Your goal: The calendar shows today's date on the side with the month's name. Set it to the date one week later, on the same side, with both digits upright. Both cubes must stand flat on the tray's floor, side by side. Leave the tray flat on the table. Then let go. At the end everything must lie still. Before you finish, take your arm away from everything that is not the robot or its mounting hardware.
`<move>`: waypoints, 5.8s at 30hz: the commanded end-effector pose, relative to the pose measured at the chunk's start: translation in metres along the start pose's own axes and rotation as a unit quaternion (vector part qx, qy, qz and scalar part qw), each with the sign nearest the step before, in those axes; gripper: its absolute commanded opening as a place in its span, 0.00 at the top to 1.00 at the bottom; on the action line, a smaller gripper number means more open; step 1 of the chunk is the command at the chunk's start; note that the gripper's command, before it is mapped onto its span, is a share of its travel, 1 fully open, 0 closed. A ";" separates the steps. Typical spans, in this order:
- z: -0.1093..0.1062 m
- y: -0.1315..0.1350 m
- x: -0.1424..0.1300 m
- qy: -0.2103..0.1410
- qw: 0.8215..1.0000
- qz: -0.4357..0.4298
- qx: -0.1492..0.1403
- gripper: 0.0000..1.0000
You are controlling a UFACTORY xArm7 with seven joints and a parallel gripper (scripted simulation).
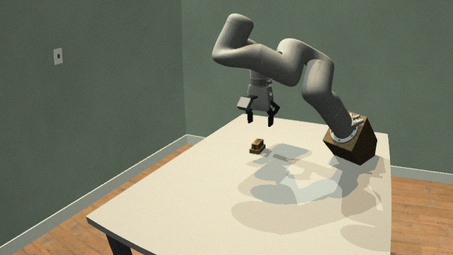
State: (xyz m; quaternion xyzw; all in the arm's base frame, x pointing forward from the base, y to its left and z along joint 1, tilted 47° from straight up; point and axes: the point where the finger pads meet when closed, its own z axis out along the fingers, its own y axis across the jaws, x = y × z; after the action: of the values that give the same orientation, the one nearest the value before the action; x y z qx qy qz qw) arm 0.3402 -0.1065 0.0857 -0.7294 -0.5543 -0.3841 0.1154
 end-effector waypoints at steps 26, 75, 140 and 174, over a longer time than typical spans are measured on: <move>-0.003 0.004 0.005 -0.001 0.998 -0.065 -0.006 0.53; 0.025 0.003 0.005 -0.001 0.998 -0.066 -0.006 0.53; 0.049 0.003 0.004 -0.001 0.998 -0.066 -0.006 0.53; 0.049 0.004 0.004 -0.001 0.998 -0.066 -0.006 0.53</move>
State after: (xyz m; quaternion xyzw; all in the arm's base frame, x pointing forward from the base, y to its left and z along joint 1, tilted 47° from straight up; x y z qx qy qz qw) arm 0.3654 -0.0745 0.0552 -0.6920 -0.5993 -0.3932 0.0863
